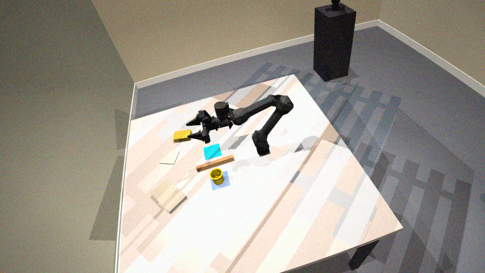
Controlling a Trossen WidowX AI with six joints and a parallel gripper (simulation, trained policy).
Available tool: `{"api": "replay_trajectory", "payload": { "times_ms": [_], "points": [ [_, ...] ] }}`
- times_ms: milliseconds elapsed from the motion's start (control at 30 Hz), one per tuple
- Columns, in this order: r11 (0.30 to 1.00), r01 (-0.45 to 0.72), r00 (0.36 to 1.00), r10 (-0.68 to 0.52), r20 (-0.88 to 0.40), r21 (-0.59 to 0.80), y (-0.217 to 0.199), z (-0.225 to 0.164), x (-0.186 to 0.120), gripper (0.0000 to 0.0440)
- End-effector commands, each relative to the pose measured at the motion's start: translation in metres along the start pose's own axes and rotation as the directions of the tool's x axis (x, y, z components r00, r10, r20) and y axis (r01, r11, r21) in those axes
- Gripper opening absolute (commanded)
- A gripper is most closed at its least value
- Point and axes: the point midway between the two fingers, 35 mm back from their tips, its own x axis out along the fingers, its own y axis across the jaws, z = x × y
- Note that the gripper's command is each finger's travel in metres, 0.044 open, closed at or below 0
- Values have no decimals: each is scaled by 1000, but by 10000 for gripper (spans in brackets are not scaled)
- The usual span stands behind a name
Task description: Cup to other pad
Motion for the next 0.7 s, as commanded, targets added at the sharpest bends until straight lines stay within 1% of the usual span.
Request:
{"api": "replay_trajectory", "payload": {
  "times_ms": [0,300,367,400,467,667],
  "points": [
    [1000,-4,1000,4,1,0,1,1,0,374],
    [999,-27,999,28,-37,25,7,6,1,138],
    [999,-30,998,32,-52,37,9,6,1,90],
    [999,-32,998,35,-60,44,9,6,2,79],
    [997,-38,996,43,-78,61,12,6,3,82],
    [991,-57,990,72,-124,123,20,9,6,135]
  ]
}}
